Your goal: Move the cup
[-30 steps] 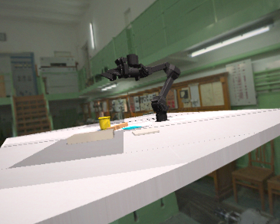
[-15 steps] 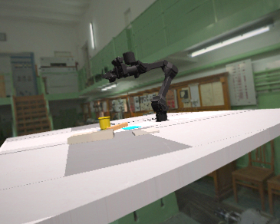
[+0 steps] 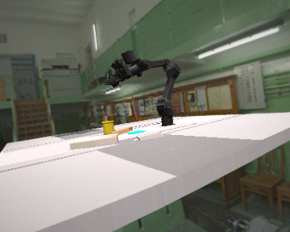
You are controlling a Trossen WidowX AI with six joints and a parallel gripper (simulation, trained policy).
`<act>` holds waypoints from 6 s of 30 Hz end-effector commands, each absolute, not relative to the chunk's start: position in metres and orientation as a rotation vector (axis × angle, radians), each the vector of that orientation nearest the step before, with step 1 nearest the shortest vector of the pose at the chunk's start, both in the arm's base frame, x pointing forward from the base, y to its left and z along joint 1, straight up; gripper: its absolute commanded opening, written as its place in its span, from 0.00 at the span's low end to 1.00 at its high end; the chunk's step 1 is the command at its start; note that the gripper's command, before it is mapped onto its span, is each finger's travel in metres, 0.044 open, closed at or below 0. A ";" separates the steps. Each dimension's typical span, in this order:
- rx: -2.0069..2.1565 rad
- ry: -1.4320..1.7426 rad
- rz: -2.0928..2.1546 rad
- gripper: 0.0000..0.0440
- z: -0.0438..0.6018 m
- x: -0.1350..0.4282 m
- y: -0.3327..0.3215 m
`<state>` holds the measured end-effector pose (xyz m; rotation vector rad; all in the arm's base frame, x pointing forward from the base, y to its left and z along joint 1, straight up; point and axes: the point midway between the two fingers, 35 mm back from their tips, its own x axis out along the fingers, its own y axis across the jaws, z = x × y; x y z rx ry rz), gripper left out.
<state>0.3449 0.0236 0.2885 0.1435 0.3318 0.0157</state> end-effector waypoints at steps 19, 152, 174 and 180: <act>0.245 0.643 -0.026 0.33 0.265 0.359 0.042; -0.288 1.580 0.203 0.04 0.122 0.313 -0.026; -0.355 1.504 0.258 0.00 0.122 0.296 0.041; -0.360 1.496 0.257 0.00 0.115 0.286 0.051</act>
